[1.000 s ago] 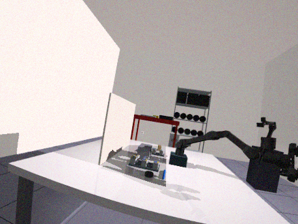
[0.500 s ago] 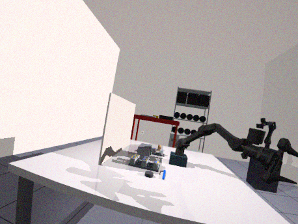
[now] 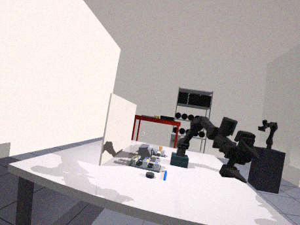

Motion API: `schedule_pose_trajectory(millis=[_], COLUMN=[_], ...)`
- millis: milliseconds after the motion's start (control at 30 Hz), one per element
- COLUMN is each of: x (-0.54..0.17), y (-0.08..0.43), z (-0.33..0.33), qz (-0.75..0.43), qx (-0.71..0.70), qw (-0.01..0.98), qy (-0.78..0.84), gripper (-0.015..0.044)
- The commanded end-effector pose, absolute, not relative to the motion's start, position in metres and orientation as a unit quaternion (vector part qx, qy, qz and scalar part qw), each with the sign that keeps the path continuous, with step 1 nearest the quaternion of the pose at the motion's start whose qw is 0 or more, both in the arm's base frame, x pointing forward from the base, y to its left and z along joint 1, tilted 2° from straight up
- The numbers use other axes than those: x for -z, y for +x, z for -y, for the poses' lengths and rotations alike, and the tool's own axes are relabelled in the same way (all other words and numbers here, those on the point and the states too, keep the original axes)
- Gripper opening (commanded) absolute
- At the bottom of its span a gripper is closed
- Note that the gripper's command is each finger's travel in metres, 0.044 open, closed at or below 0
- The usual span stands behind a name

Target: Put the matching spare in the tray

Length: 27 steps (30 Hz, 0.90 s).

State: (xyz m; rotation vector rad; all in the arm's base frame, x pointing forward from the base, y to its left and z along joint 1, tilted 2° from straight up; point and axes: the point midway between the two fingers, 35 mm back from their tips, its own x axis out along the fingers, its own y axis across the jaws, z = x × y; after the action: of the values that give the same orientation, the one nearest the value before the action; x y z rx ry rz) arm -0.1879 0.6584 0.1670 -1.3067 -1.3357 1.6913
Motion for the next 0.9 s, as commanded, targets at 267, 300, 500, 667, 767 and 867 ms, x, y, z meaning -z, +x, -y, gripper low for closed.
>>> schedule_pose_trajectory(millis=[267, 300, 500, 667, 767, 867], x=[-0.162, -0.162, -0.158, -0.156, -0.155, -0.154], y=[-0.011, 0.004, 0.092, 0.16, 0.199, 0.235], z=[-0.653, -0.65, -0.622, -0.588, -0.563, -0.534], qz=[0.292, 0.272, 0.151, 0.048, -0.016, -0.08], qx=[-0.672, -0.672, -0.667, -0.65, -0.635, -0.615], qw=[0.412, 0.421, 0.481, 0.531, 0.562, 0.591], qy=[-0.542, -0.544, -0.549, -0.541, -0.531, -0.516], gripper=[0.044, 0.044, 0.044, 0.044, 0.044, 0.044])
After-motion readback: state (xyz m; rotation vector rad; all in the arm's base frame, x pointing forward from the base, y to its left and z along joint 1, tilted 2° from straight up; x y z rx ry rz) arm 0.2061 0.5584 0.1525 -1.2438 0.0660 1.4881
